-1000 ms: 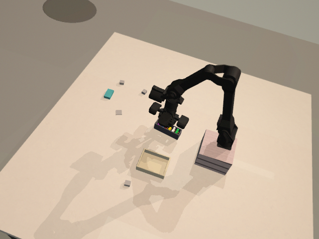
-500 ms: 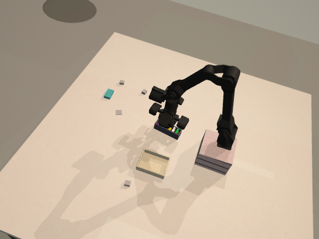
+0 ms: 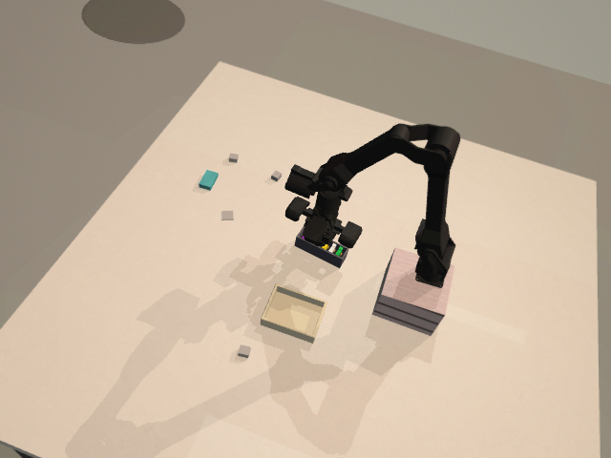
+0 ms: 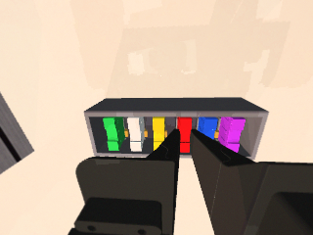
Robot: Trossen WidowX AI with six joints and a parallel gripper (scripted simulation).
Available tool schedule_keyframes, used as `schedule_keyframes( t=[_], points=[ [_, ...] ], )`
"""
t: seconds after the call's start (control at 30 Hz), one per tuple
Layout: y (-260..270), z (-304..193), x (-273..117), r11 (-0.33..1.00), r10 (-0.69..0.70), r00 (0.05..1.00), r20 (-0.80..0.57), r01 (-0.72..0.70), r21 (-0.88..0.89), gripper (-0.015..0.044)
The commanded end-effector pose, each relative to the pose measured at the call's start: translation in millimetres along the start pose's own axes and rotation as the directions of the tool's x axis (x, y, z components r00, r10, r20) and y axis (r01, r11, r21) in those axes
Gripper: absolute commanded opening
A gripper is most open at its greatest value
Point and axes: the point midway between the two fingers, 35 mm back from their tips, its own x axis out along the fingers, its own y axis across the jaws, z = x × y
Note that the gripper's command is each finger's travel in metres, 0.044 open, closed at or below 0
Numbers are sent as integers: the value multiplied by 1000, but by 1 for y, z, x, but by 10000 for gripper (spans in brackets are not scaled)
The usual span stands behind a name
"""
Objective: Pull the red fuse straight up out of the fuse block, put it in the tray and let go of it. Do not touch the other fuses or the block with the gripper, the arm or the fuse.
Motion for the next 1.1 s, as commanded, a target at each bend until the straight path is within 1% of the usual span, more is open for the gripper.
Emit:
schedule_keyframes(
  t=[0.0, 1.07],
  points=[
    [0, 0, -2, 1000, 0, 1000, 0, 0, 0, 0],
    [-1, 0, -17, 1000, 1, 1000, 2, -1, -2, 0]
  ],
)
